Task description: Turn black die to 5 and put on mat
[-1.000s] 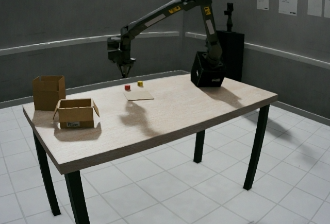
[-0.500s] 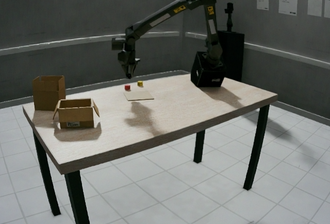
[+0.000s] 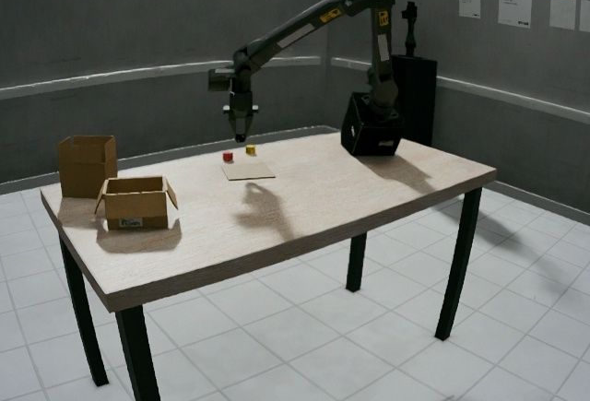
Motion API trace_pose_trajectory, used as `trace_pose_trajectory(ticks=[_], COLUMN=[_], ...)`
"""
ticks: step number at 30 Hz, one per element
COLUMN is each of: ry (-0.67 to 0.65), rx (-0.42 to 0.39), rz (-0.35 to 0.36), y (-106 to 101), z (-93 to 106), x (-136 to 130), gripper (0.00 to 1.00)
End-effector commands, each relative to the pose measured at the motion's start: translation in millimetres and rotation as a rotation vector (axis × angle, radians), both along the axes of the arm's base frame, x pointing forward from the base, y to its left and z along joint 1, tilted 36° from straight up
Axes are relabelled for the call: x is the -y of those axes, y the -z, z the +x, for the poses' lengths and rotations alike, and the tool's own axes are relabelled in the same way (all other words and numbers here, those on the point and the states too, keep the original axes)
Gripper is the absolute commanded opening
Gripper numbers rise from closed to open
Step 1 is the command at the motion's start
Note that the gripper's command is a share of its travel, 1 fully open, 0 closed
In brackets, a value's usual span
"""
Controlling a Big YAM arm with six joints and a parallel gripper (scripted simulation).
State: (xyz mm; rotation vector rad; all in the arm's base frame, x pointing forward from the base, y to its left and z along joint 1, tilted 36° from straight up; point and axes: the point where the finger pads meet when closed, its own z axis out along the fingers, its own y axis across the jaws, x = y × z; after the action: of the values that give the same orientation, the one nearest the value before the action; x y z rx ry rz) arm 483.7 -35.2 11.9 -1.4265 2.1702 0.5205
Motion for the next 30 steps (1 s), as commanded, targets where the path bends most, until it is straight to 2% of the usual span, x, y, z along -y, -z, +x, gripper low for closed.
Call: trace_pose_trajectory(ticks=[1, 5, 10, 16, 18, 20, 21, 24, 27, 30], ry=[-0.081, -0.211, -0.264, -0.286, -0.289, -0.299, -0.283, -0.285, -0.269, -0.240], rx=[0.120, 0.187, 0.239, 0.254, 0.243, 0.238, 0.210, 0.138, 0.071, 0.014], rz=[-0.038, -0.060, -0.081, -0.086, -0.084, -0.110, -0.128, -0.269, -0.492, -0.715], y=[-13.9, -14.6, -17.2, -18.5, -13.2, -15.7, -13.1, -4.9, -4.6, -9.1], z=[3.8, -2.0, -4.4, -3.7, -4.7, -4.8, -6.4, -8.9, -5.0, -9.2], x=[13.1, -8.5, -4.0, -7.1, -8.3, -12.7, -13.7, -16.0, -15.3, -13.9], gripper=[0.20, 0.20, 0.20, 0.20, 0.20, 0.20, 0.20, 0.20, 0.20, 0.20])
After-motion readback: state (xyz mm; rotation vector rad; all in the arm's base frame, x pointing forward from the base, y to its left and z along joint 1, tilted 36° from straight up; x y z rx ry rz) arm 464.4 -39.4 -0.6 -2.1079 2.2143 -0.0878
